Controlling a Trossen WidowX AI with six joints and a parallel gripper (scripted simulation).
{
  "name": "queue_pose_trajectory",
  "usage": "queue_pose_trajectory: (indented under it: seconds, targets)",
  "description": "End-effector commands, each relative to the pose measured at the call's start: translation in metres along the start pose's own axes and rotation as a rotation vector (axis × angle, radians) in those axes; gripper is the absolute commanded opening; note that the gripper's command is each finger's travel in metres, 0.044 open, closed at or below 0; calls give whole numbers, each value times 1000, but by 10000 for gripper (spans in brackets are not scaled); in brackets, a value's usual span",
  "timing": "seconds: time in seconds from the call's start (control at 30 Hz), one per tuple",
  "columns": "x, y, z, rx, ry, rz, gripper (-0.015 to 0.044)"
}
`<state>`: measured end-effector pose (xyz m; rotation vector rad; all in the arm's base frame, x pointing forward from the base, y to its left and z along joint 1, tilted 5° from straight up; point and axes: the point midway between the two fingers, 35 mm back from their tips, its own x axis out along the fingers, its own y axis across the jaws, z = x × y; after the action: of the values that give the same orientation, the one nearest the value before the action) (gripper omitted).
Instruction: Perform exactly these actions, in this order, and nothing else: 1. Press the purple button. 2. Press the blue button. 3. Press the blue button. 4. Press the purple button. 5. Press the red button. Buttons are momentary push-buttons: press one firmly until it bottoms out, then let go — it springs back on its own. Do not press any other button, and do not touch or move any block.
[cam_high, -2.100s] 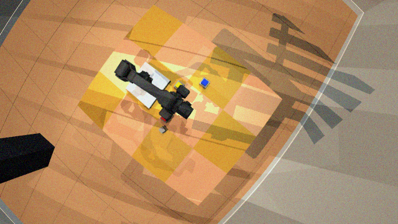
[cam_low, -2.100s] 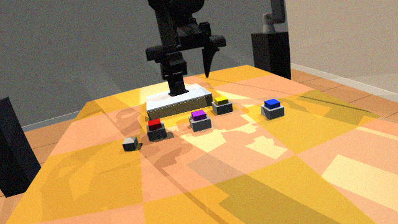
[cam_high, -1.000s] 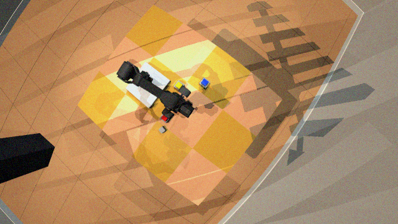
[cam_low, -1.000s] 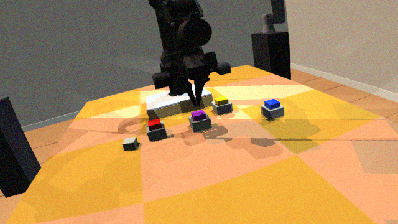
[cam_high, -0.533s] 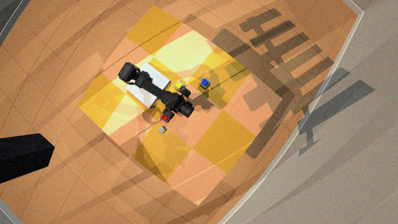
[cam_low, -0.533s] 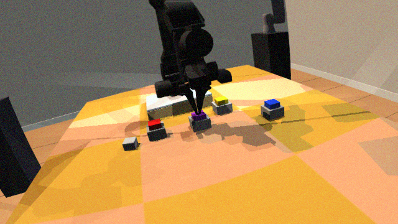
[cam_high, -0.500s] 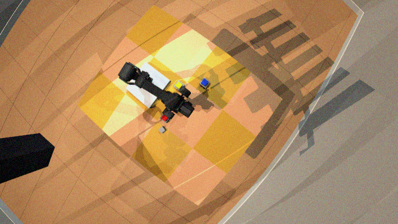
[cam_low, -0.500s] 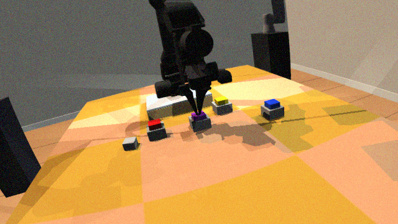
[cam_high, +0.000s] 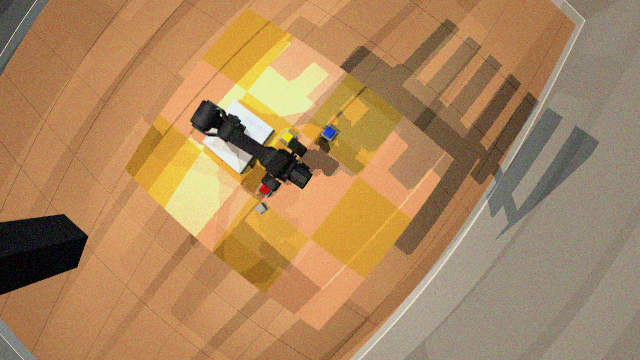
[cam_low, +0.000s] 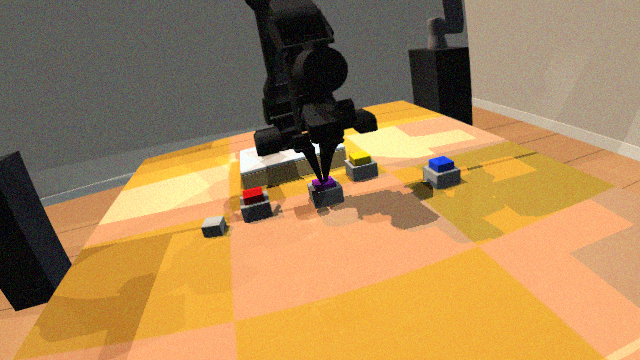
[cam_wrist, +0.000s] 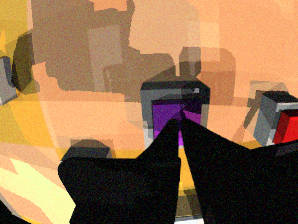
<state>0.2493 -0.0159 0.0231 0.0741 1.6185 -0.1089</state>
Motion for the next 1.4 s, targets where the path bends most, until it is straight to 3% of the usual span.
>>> queue_pose_trajectory:
  seconds: [0.0,0.17,0.3,0.5,0.7,0.9,1.13,1.37]
  targets:
    - [1,0,-1,5,2,3,20]
    - [1,0,-1,5,2,3,20]
    - [-29,0,0,4,2,2,20]
    - [-34,0,0,5,2,3,20]
    - [-91,0,0,4,2,3,20]
    - [-94,2,1,4,2,3,20]
    - [-102,104,44,4,-4,13,20]
    - [-97,194,47,4,-1,20,20]
